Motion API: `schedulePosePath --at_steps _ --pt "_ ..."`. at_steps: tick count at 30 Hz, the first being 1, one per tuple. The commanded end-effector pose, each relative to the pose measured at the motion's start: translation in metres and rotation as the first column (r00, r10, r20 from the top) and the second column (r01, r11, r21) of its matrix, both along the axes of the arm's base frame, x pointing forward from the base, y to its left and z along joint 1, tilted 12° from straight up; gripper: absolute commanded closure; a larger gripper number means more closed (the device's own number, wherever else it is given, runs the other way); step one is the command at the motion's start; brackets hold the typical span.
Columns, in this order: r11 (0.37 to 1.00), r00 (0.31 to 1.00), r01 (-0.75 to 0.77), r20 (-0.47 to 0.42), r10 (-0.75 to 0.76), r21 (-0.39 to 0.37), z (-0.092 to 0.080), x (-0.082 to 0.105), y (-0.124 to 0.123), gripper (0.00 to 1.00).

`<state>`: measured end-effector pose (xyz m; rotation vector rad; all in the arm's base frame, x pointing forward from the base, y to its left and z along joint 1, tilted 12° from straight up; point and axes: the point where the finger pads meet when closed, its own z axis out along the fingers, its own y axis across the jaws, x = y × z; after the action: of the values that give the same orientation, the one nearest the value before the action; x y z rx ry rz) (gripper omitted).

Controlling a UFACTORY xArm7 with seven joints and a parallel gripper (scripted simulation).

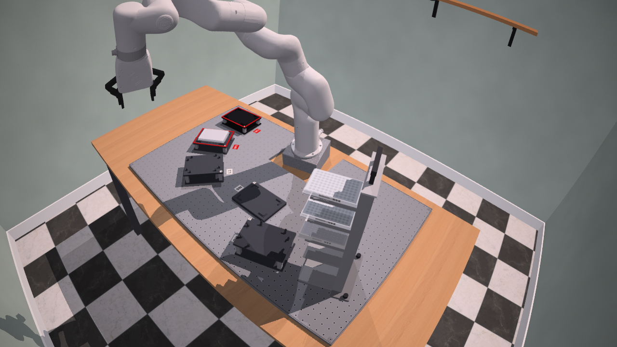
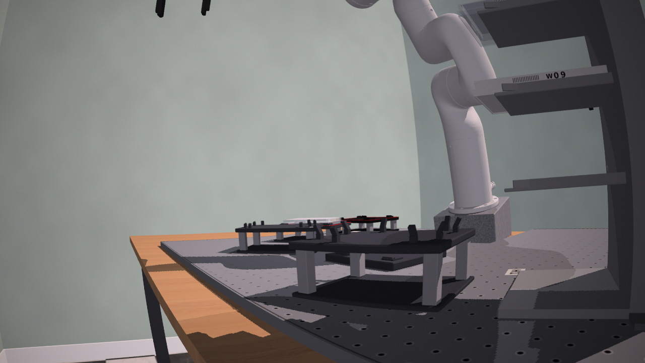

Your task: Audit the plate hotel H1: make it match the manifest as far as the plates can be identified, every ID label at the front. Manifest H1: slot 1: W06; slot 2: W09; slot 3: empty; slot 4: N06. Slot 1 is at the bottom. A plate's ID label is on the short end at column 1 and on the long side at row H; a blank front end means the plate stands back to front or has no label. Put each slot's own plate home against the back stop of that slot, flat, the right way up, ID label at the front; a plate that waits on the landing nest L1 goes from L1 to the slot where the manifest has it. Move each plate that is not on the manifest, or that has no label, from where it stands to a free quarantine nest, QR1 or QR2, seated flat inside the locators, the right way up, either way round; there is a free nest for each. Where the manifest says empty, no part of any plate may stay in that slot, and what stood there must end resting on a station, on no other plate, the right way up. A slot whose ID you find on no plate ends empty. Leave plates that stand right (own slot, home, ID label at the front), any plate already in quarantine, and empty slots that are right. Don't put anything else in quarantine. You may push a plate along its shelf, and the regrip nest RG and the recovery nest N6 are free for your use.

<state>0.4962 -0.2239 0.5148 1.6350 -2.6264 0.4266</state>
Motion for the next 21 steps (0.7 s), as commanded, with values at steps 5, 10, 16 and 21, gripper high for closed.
schedulePosePath --at_steps 5,10,16,21 --pt "0.977 0.978 -0.210 -0.021 0.210 -0.025 -0.006 0.005 0.014 0.00" --pt "0.930 0.930 -0.366 -0.057 0.364 -0.033 -0.011 0.008 0.023 0.00" --pt "0.857 0.856 -0.514 -0.092 0.509 -0.036 -0.020 0.012 0.037 0.00" --pt "0.802 0.800 -0.596 -0.113 0.589 -0.035 -0.024 0.013 0.044 0.00"
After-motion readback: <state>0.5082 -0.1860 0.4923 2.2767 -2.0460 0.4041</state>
